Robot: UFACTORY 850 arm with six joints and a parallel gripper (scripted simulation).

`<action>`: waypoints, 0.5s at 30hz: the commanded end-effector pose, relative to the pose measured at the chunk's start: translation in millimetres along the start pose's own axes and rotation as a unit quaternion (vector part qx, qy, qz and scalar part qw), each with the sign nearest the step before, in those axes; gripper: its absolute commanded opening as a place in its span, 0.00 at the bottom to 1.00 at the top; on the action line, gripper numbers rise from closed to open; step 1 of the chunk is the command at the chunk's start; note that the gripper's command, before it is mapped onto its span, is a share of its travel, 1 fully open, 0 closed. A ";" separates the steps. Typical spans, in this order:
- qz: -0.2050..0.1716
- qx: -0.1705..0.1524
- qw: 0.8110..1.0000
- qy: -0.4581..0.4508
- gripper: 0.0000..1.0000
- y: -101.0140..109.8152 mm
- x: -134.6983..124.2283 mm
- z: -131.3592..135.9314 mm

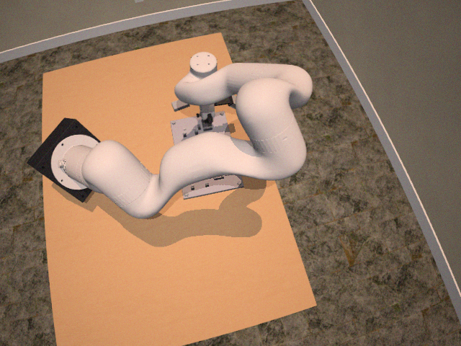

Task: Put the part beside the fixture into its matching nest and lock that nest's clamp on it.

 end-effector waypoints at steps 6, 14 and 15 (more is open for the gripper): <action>0.000 0.000 1.000 0.000 0.00 0.3 -2.2 -0.3; 0.000 0.000 1.000 0.000 0.00 0.2 -2.9 -0.3; 0.000 0.000 1.000 0.000 0.00 0.2 -2.9 -0.3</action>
Point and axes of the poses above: the point where the finger pads meet when closed, its own y axis back along the fingers, its own z axis across the jaws, x = y × z, the point moved 10 cm from there along y, back along the fingers, and after that the axes turned 2 degrees about y, right-handed, at the moved point
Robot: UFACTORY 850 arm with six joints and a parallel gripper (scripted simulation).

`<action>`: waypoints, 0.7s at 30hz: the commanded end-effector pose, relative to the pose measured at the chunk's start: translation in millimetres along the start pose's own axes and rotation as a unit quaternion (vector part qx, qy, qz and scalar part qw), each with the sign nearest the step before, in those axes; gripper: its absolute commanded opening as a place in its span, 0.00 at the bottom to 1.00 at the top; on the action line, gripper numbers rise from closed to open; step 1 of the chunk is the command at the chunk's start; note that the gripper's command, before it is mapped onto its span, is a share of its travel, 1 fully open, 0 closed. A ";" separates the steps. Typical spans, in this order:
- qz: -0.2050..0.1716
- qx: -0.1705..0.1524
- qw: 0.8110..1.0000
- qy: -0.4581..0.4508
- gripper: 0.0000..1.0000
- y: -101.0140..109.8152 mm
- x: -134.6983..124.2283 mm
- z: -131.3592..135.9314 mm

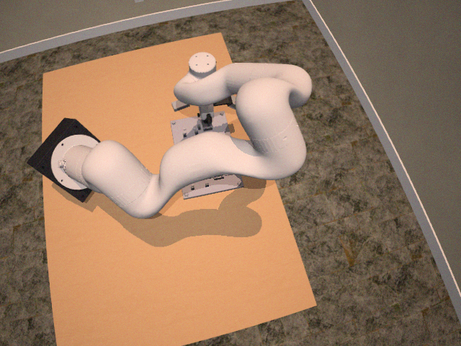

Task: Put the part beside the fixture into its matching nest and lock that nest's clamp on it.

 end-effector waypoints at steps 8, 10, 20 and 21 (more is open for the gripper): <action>0.000 0.000 1.000 0.000 0.00 0.4 0.2 -0.2; 0.000 0.000 1.000 0.000 0.00 0.4 0.2 -0.2; 0.000 0.000 1.000 0.000 0.47 0.4 0.2 -0.2; 0.000 0.000 1.000 0.000 0.47 0.4 0.2 -0.2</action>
Point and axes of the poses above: the point where the finger pads meet when closed, its own y axis back along the fingers, its own z axis across the jaws, x = y × z, the point moved 10 cm from there along y, back along the fingers, and after that the axes turned 2 degrees about y, right-handed, at the moved point
